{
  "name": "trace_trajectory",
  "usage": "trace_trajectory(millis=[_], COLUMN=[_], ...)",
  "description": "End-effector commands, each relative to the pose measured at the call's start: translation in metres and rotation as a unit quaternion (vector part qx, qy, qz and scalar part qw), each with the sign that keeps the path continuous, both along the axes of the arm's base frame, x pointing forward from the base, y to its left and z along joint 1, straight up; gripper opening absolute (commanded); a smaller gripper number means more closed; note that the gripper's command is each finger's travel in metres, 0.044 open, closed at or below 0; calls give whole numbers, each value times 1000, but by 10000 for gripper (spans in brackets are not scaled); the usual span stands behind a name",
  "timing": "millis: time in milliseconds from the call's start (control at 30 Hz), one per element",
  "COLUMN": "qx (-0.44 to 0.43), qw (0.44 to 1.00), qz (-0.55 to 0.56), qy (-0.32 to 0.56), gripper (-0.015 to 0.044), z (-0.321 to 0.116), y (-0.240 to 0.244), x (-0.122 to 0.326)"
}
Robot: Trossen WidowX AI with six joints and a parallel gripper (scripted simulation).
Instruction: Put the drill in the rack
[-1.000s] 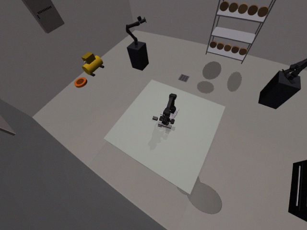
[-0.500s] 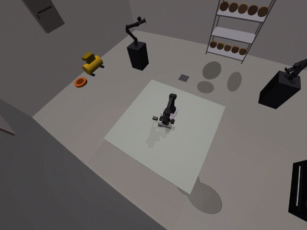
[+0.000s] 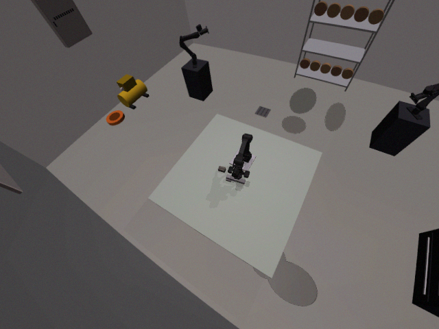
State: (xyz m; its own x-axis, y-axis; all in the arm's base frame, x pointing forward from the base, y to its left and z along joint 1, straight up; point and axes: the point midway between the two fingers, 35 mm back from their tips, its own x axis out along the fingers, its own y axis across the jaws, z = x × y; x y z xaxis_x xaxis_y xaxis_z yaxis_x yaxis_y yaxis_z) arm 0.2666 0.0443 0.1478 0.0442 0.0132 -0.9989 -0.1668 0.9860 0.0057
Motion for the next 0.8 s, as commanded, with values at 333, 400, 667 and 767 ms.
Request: trace_trajectory(millis=[333,400,667,767], qx=[-4,-4,-4,-4], qw=[1000,1000,1000,1000], qz=[-2,-2,-2,-2], qy=[9,9,9,9], gripper=[0,0,0,0], z=[-11,-12,-15,-16], y=[-4,-4,-4,-4], x=[-4,-5,-6,-6])
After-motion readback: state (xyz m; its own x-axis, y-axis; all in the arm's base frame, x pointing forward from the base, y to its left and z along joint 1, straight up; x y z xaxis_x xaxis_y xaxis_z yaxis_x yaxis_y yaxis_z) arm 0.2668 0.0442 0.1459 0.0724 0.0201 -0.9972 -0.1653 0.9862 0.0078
